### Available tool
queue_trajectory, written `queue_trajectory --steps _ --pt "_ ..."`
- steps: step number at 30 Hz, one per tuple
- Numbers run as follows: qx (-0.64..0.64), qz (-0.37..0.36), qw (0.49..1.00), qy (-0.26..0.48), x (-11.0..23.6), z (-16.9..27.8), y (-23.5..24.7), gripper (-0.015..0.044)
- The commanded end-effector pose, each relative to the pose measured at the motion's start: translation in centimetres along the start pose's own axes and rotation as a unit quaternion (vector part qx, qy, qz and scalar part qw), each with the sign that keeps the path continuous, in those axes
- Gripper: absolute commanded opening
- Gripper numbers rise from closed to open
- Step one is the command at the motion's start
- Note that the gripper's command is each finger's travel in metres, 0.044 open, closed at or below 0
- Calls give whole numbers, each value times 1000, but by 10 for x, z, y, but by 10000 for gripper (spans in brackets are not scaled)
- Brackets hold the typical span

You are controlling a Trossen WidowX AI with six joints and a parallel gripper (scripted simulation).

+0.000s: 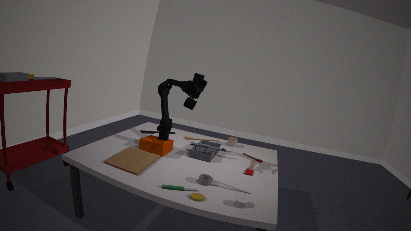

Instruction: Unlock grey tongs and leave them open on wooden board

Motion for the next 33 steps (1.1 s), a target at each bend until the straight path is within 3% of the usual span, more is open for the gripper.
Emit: queue_trajectory --steps 1,8,16,22,31,33 --pt "111 -5 989 92 10 49 7 260" --pt "323 -23 919 227 43 133 3 260" --pt "548 -78 758 346 103 215 -20 260" --pt "707 -128 567 402 162 264 -50 260" --pt "866 -201 195 415 261 307 -119 260" --pt "877 -207 143 410 274 309 -129 260"
Point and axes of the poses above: the point midway between the two fingers, 35 mm back from their tips, its own x axis back along the fingers, its own y axis across the jaws, z = x × y, the point moved 10 cm from there along x, back along the fingers, and after that the axes turned 15 degrees about x, right-handed, at the moved point
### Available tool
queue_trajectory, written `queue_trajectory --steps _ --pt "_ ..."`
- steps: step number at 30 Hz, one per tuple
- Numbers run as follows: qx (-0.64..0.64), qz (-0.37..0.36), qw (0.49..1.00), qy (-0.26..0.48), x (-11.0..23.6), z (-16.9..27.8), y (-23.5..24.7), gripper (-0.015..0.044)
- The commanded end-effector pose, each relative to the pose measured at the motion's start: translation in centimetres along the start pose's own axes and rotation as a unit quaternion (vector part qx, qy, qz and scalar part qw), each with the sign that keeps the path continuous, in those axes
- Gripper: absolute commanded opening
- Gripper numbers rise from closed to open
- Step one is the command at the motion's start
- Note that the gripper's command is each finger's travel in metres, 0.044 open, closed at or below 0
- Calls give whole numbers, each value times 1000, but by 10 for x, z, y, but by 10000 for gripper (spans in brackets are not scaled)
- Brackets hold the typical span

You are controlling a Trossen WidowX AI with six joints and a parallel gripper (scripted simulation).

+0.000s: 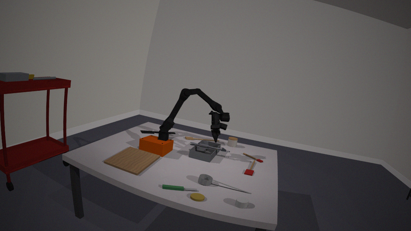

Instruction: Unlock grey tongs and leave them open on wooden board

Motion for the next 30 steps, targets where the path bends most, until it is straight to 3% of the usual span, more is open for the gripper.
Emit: queue_trajectory --steps 1,16,30 --pt "131 -9 991 39 2 6 41 260" --pt "131 -10 991 39 2 5 42 260" --pt "131 -9 991 39 -19 5 43 260"
Point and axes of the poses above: the point midway between the two fingers, 35 mm back from their tips, its own x axis back along the fingers, its own y axis across the jaws, z = x × y, the point moved 10 cm from there along x, back along the fingers, and after that the axes turned 15 degrees about x, right-handed, at the moved point
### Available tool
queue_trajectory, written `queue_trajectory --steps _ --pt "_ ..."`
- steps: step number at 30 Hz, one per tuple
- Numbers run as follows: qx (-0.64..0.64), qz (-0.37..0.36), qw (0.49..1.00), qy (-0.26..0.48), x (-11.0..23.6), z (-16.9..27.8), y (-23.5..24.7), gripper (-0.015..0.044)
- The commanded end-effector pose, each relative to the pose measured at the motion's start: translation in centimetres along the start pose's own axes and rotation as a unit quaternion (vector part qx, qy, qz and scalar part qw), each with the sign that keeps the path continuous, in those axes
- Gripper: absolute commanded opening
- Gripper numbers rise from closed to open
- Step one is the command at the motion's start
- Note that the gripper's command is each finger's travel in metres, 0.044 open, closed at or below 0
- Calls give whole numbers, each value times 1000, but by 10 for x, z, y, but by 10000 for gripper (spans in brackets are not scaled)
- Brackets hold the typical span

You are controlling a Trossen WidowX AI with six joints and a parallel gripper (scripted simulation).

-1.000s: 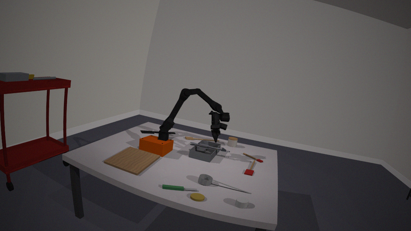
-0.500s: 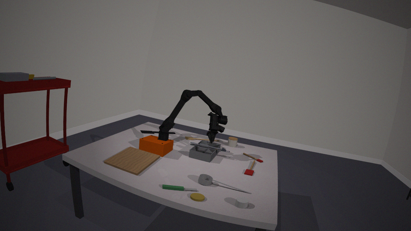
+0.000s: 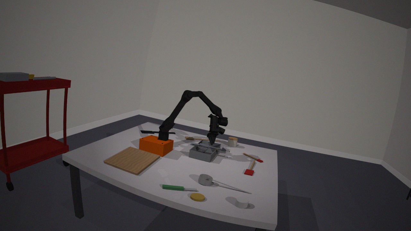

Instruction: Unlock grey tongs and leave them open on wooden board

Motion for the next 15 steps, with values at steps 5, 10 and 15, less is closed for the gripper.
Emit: queue_trajectory --steps 5,10,15 --pt "3 -1 1000 2 -16 0 0 260" --pt "3 -1 1000 2 -24 0 0 260" --pt "3 -1 1000 2 -32 0 0 260"
Point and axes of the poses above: the point midway between the two fingers, 35 mm back from their tips, its own x axis back along the fingers, its own y axis across the jaws, z = x × y, the point moved 10 cm from there along x, back along the fingers, and after that the axes turned 15 degrees about x, right-handed, at the moved point
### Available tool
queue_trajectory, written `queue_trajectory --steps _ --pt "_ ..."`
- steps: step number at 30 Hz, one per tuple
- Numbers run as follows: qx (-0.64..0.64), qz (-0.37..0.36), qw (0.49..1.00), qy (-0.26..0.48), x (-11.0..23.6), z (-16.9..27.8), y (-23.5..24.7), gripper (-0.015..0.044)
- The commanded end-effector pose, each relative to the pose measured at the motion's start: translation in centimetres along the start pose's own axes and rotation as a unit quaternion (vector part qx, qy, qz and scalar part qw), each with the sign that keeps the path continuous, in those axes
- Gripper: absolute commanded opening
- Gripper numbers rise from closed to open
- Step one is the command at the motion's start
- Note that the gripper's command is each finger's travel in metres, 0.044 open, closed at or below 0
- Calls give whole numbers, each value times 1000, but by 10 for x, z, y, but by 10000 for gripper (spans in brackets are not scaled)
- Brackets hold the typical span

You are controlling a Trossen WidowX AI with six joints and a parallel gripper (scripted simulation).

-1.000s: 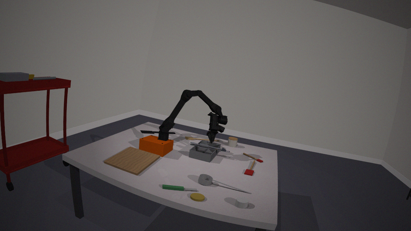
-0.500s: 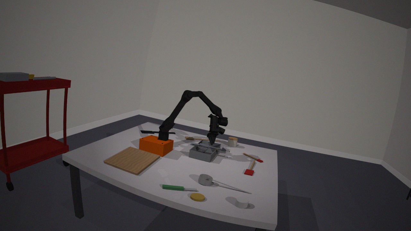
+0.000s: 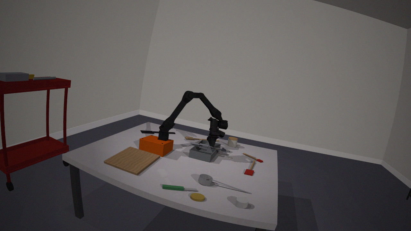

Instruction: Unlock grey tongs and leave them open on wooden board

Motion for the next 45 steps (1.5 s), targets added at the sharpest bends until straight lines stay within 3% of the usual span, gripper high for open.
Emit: queue_trajectory --steps 1,22,26,44,45 --pt "3 0 1000 2 -9 1 0 260" --pt "3 1 1000 3 -41 4 0 260" --pt "0 -1 1000 1 -36 2 0 155" --pt "0 -1 1000 1 -36 2 0 35" --pt "0 -1 1000 1 -36 2 0 9"
Point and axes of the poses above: the point midway between the two fingers, 35 mm back from their tips, its own x axis back along the fingers, its own y axis across the jaws, z = x × y, the point moved 10 cm from there along x, back along the fingers, and after that the axes turned 15 degrees about x, right-handed, at the moved point
